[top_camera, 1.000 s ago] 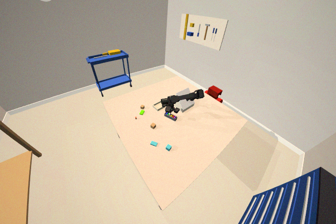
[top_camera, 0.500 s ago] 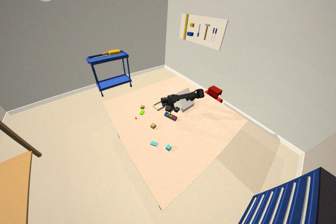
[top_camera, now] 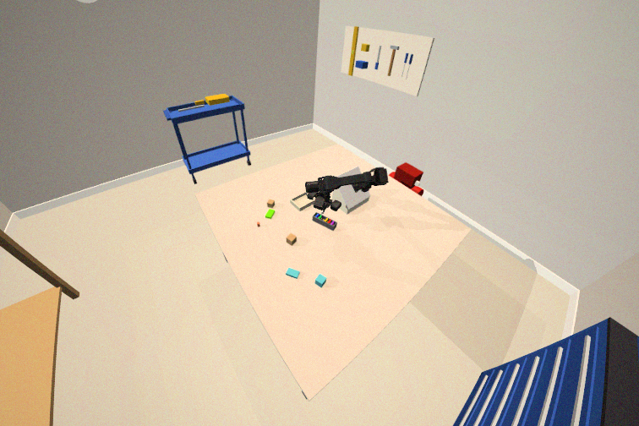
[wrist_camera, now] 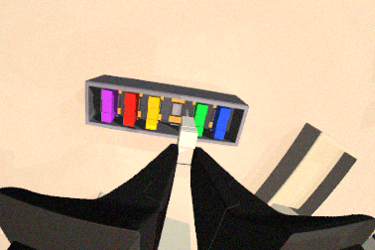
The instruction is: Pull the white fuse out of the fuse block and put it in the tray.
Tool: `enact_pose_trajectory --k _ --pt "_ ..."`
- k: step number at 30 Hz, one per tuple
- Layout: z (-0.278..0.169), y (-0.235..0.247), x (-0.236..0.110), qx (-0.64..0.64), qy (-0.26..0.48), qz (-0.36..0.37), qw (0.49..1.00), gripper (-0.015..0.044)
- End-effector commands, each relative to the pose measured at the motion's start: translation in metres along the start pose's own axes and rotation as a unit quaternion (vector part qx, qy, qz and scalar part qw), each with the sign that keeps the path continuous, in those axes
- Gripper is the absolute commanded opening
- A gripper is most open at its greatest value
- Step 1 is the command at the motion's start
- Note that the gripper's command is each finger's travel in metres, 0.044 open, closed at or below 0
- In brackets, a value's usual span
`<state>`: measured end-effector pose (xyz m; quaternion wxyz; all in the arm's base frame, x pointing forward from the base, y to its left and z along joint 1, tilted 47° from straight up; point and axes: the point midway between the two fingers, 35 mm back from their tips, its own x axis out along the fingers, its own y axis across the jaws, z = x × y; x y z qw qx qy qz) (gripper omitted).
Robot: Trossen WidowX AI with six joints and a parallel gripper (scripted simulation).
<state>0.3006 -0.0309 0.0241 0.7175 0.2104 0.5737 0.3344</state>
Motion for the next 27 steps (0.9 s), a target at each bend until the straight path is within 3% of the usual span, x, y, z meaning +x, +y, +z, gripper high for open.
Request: enact_pose_trajectory --k 1,27 --pt "-0.003 -0.018 -0.001 0.002 0.004 -0.003 1.0 0.0" --pt "-0.052 -0.154 -0.006 0.002 0.005 -0.009 1.0 0.0"
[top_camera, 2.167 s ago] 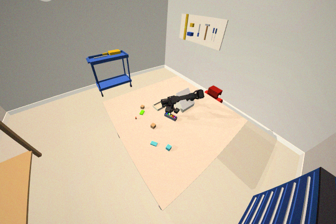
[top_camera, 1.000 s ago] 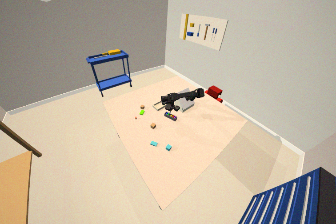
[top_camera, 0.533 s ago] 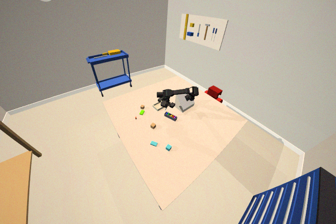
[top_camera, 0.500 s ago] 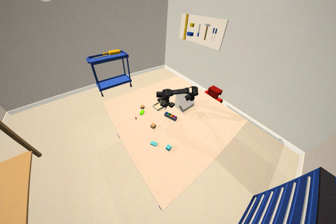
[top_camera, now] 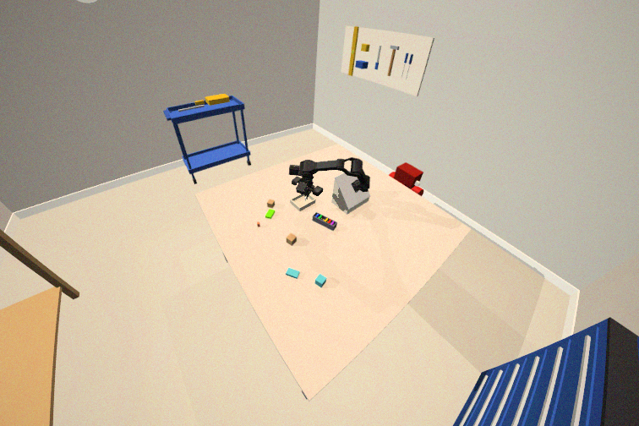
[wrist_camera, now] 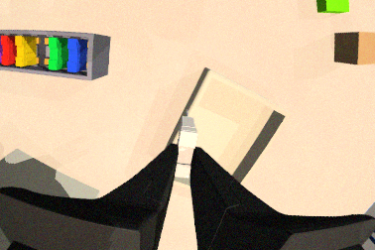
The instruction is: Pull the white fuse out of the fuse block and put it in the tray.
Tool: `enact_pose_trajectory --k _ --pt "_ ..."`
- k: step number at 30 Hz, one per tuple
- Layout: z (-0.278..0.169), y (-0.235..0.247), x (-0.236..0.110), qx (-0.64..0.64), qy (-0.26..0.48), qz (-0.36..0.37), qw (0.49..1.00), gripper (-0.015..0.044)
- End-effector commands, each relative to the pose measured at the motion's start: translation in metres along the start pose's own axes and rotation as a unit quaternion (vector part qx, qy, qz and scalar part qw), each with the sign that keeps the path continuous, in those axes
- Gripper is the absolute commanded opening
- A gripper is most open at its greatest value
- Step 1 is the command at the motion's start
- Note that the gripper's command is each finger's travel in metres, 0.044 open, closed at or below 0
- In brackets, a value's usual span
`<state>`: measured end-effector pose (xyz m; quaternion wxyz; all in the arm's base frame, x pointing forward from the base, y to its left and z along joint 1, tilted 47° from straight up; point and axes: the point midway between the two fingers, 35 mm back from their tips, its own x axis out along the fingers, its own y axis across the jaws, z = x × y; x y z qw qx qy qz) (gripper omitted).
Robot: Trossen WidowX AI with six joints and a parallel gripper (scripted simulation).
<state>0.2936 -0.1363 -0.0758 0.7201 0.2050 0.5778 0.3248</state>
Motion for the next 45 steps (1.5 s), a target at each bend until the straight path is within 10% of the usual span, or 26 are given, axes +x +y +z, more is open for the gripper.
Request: enact_pose_trajectory --k 1,42,45 --pt "-0.014 -0.02 0.004 -0.001 0.004 0.003 1.0 0.0" --pt "-0.036 -0.049 0.049 -0.003 0.003 0.008 1.0 0.0" --pt "-0.035 -0.05 0.045 -0.006 0.004 0.005 1.0 0.0079"
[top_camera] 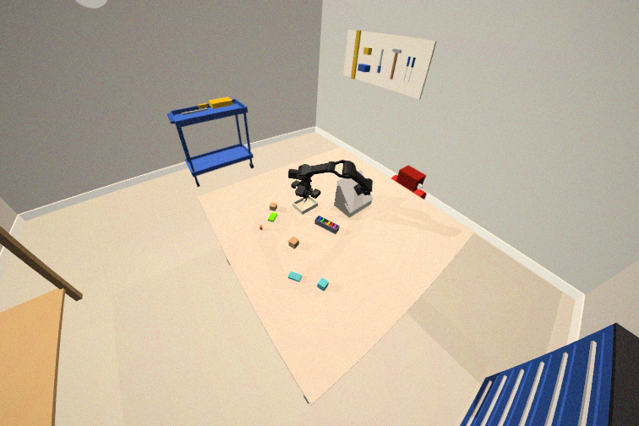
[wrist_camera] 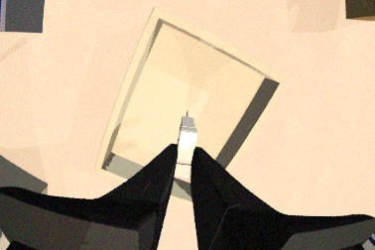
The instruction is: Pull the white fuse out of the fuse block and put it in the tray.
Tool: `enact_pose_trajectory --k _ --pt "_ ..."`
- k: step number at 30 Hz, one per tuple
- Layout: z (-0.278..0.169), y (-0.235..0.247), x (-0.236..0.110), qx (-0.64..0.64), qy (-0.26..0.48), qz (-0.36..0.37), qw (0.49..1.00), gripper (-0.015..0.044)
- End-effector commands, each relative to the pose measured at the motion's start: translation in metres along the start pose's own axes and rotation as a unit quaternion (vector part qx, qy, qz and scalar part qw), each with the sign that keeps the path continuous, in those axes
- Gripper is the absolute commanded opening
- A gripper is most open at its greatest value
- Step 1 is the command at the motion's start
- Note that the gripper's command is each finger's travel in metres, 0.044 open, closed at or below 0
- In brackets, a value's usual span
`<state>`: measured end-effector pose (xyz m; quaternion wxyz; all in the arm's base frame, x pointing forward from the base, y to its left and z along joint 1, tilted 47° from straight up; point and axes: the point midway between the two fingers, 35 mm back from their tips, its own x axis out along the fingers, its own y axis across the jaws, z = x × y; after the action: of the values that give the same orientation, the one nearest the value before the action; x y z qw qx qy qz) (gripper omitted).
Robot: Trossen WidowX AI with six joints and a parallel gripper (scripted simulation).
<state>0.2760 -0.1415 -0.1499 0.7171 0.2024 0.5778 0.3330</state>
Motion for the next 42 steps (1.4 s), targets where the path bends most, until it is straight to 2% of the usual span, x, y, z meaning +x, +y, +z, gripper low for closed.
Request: enact_pose_trajectory --k 1,10,14,42 --pt "0.0 0.0 -0.001 0.0 0.0 -0.001 1.0 0.0105" --pt "0.0 0.0 -0.004 0.0 0.0 -0.001 1.0 0.033" --pt "0.0 0.0 -0.038 0.004 -0.001 0.002 1.0 0.033" --pt "0.0 0.0 -0.038 0.006 -0.005 0.001 1.0 0.033"
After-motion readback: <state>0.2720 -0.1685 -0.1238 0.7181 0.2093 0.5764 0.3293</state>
